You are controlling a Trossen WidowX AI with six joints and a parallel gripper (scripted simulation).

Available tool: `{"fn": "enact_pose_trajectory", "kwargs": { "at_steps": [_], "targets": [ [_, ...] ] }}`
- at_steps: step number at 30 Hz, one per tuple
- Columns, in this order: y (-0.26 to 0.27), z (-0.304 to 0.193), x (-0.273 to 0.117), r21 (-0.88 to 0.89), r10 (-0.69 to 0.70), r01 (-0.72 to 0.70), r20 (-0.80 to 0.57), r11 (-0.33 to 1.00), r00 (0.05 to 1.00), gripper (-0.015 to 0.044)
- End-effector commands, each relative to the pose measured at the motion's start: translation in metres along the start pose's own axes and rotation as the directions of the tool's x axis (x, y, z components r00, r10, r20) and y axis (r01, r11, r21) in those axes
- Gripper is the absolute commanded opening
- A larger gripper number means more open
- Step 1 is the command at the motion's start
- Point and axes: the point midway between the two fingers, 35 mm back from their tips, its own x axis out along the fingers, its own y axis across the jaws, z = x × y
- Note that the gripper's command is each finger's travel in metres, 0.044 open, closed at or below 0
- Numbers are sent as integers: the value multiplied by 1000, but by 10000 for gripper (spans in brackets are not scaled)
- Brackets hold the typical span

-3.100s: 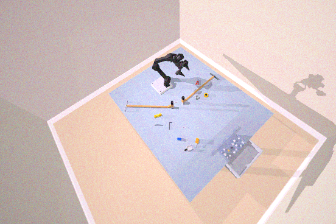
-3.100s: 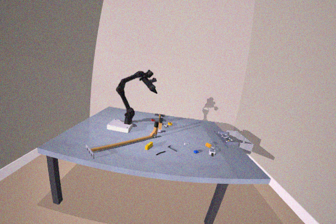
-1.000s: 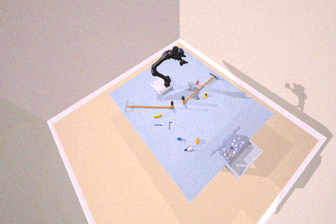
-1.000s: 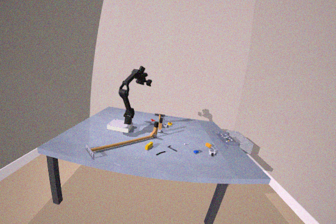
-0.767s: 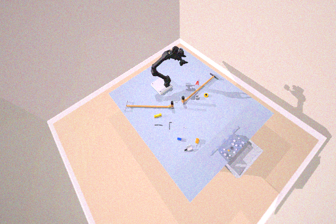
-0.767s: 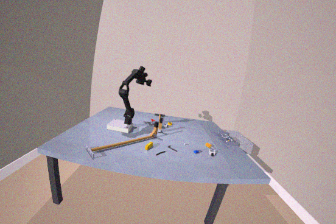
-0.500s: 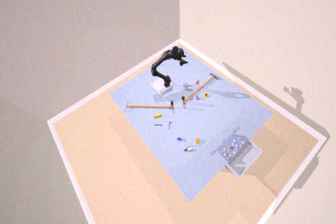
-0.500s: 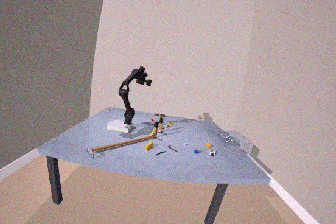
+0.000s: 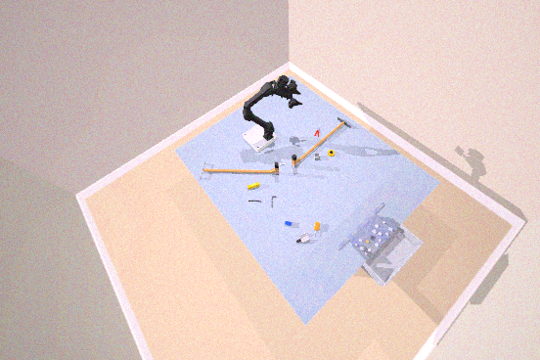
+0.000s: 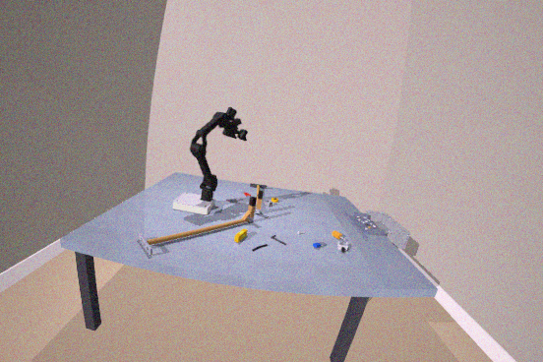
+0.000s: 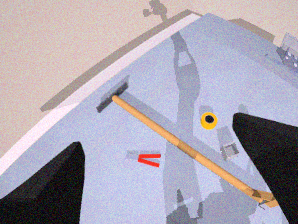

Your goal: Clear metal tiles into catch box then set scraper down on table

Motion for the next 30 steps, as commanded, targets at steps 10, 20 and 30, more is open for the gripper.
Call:
{"fn": "enact_pose_trajectory", "kwargs": {
  "at_steps": [10,20,30],
  "targets": [
    [-36,-9,11,124,-158,165,-62,978,985,440],
    [-65,-17,13,214,-270,289,-114,933,956,440],
    [-93,-28,13,297,-370,406,-172,864,913,440]
  ]
}}
